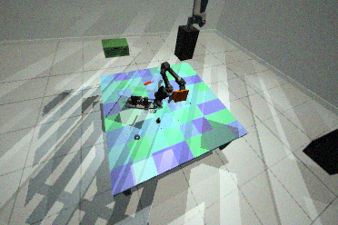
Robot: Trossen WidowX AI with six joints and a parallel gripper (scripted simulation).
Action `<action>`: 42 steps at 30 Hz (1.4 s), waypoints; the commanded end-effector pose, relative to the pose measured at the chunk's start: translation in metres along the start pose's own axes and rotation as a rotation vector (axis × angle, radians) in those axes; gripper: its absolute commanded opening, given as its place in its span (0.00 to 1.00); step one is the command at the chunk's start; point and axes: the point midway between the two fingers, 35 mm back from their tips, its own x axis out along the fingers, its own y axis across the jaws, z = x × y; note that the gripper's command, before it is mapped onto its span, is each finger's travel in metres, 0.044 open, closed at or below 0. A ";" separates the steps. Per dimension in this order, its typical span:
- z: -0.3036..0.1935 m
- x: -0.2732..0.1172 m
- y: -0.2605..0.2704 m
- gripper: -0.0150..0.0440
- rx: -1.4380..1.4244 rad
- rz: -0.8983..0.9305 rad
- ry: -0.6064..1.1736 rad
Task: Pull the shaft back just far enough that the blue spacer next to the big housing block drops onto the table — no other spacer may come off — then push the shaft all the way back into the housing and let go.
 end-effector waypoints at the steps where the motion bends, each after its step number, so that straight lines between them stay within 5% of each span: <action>1: 0.004 0.003 0.000 0.25 0.021 -0.003 -0.005; 42: 0.003 0.001 0.000 0.25 0.021 -0.003 -0.005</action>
